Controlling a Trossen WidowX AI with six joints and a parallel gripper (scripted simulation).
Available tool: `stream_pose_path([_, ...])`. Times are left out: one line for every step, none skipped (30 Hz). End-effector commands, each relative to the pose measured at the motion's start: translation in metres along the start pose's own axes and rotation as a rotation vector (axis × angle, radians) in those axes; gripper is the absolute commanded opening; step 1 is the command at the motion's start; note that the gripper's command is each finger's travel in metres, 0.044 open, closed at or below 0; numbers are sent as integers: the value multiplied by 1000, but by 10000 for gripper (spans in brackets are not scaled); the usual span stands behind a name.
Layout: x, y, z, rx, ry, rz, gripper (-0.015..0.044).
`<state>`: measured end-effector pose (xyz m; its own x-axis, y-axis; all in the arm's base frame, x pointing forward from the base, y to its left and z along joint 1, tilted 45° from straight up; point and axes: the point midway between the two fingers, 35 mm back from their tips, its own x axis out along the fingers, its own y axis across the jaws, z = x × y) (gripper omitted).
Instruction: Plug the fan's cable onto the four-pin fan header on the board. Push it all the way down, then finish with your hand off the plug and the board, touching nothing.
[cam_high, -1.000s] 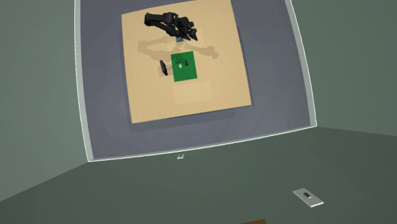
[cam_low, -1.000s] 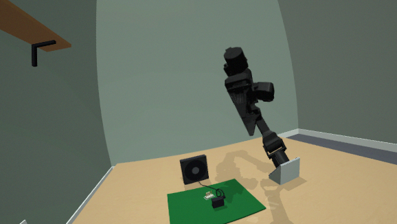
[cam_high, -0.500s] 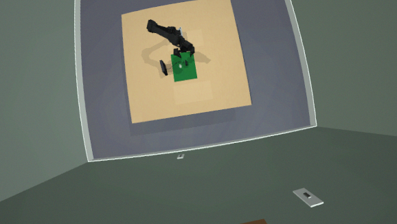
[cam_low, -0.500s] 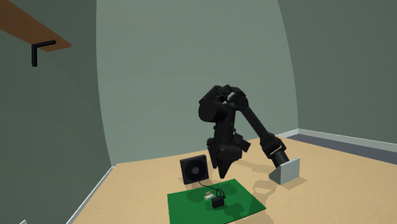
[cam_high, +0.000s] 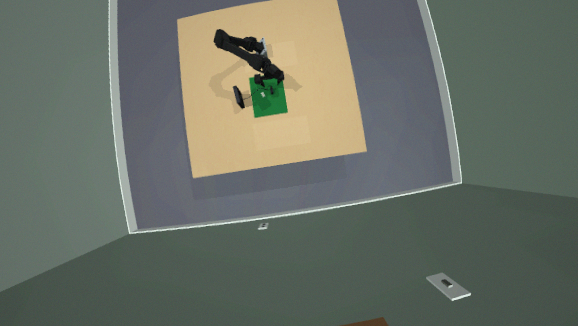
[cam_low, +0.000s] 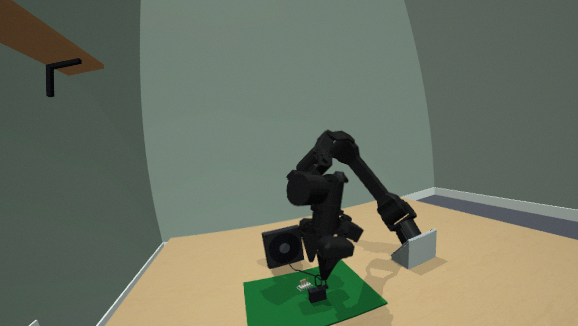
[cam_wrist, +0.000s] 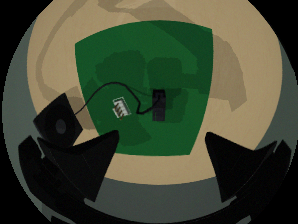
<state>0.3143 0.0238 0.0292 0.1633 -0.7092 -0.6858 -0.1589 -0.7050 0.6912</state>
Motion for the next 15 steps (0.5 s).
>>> stream_pose_path([24, 4, 10, -7, -11, 13, 440])
stream_pose_path([24, 4, 10, -7, -11, 13, 440])
stream_pose_path([24, 4, 10, -7, -11, 13, 440])
stream_pose_path([25, 4, 11, -7, -11, 13, 440])
stream_pose_path([25, 4, 11, -7, -11, 13, 440])
stream_pose_path([26, 4, 11, -7, -11, 13, 440])
stream_pose_path([27, 4, 11, -7, -11, 13, 440])
stream_pose_path([28, 4, 11, -7, -11, 12, 440])
stream_pose_path([30, 4, 12, -7, -11, 12, 440])
stream_pose_path([31, 4, 12, -7, -11, 12, 440])
stream_pose_path([33, 4, 12, -7, -11, 12, 440])
stream_pose_path([35, 4, 13, -7, -11, 12, 440])
stream_pose_path([36, 4, 13, -7, -11, 12, 440])
stream_pose_path([38, 4, 13, -7, -11, 12, 440])
stream_pose_path([39, 4, 14, -7, -11, 12, 440])
